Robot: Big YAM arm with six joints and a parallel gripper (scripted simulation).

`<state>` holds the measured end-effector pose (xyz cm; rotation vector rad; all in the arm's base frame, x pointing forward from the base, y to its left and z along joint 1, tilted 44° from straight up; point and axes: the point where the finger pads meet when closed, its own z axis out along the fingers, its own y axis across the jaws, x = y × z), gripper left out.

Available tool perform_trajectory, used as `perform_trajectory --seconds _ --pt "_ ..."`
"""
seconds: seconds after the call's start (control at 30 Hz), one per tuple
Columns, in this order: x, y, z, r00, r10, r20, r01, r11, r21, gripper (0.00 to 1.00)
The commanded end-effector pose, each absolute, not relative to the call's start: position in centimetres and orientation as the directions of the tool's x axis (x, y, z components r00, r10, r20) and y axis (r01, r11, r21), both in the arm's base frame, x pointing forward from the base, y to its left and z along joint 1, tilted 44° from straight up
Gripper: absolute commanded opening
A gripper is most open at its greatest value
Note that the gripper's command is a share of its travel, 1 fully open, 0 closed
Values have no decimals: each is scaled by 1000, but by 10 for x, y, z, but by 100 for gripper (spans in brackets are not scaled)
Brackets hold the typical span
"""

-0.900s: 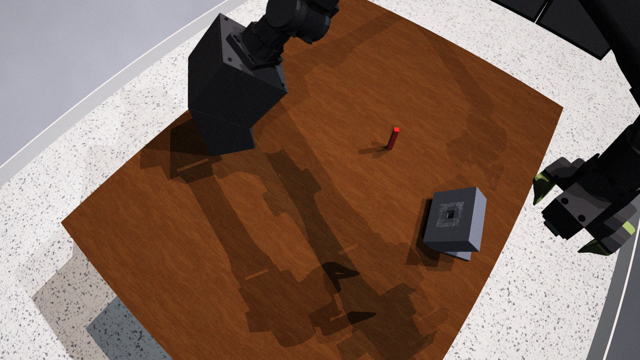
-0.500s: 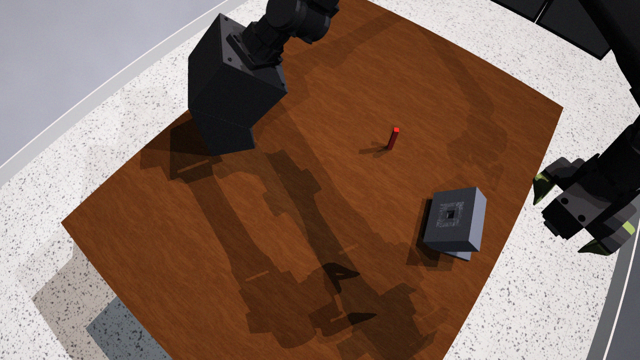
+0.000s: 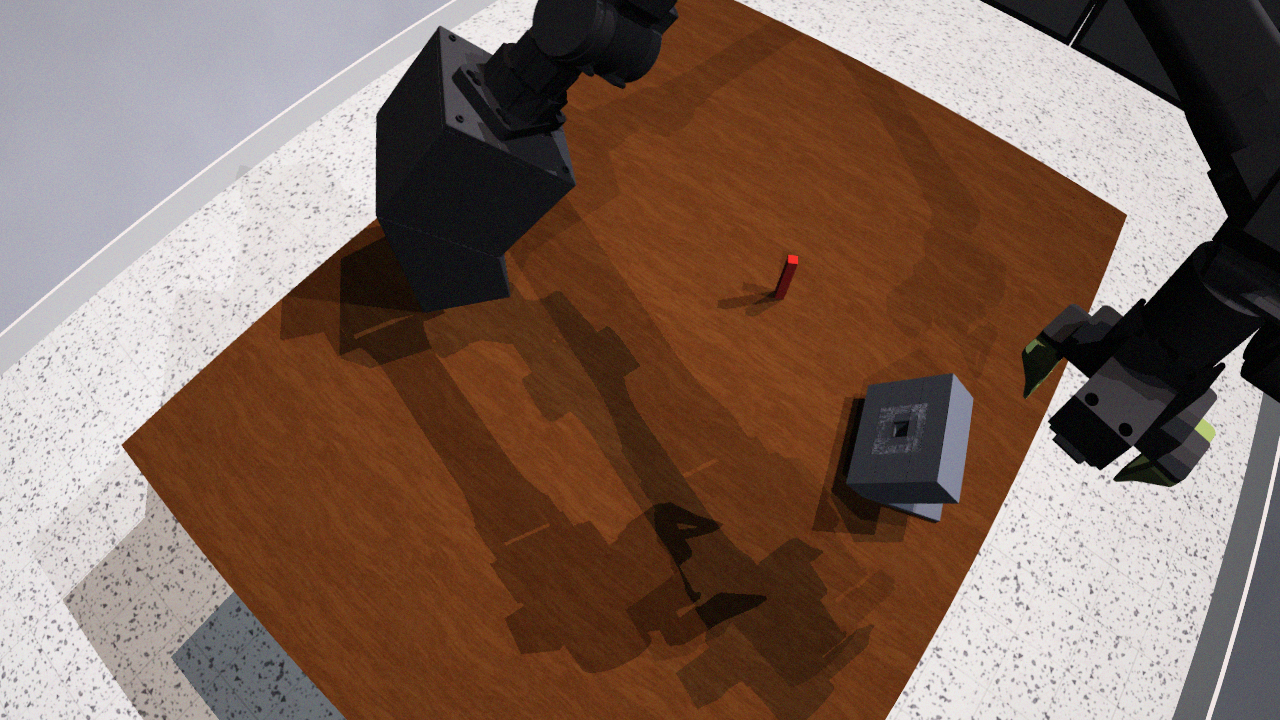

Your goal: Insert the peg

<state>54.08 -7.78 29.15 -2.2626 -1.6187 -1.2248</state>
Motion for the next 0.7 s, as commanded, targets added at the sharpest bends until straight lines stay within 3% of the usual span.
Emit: perform_trajectory --seconds 0.0,0.67 --pt "537 -58 305 -41 811 584 827 -300 475 100" --pt "492 15 267 -491 833 256 698 200 688 100"
